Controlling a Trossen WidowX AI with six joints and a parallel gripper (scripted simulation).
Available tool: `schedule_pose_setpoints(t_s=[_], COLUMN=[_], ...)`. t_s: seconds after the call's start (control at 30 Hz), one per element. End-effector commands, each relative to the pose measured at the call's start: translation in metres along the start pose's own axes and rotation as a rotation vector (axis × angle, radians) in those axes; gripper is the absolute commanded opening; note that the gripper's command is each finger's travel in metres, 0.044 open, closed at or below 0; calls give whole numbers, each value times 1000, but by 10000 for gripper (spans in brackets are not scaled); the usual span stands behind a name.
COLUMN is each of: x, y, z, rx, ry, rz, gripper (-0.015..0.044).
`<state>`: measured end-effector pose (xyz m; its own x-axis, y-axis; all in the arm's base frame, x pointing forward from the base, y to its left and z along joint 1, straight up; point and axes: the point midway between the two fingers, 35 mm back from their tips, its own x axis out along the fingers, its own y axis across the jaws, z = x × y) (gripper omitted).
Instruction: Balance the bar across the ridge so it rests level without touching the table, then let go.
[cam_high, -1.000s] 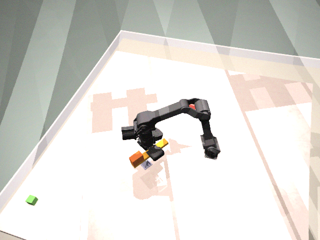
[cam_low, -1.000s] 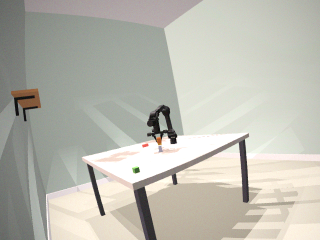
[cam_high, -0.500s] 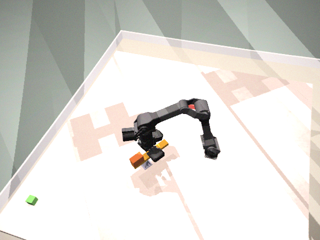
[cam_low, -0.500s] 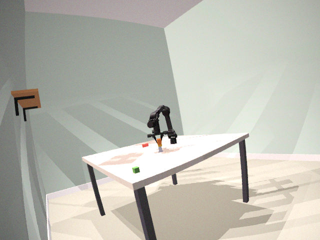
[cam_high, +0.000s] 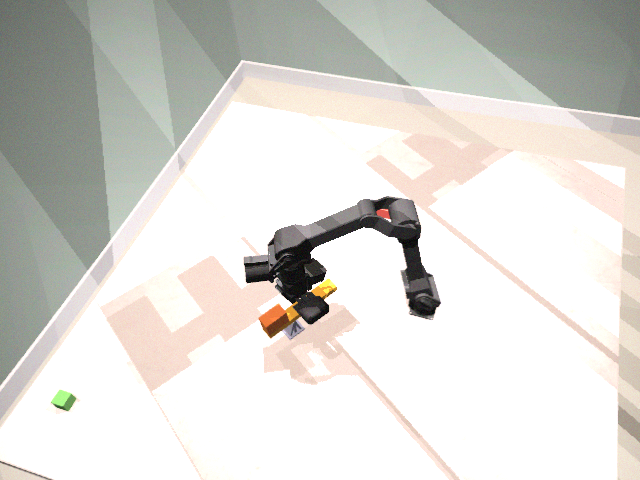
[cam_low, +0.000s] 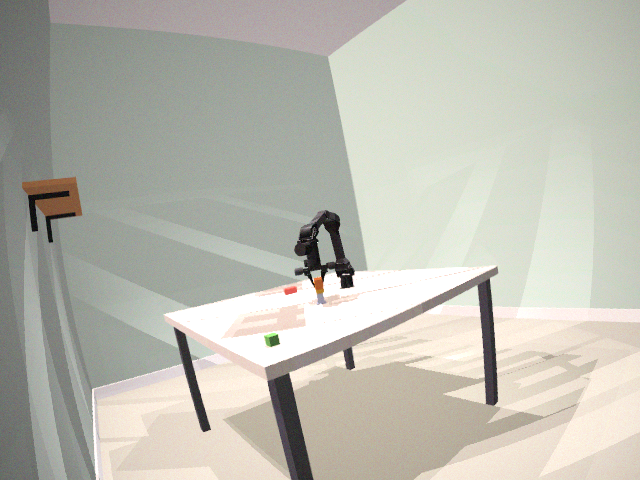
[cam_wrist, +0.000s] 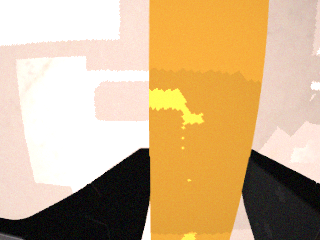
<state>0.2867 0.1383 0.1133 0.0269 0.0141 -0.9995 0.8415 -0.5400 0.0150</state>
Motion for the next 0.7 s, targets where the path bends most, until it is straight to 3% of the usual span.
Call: schedule_pose_setpoints(t_s=[0.0,0.67], x=[1,2], y=[1,1], z=[0,-1], rx=[-4,-4], ry=[2,2], rz=[2,2], gripper=[0,0])
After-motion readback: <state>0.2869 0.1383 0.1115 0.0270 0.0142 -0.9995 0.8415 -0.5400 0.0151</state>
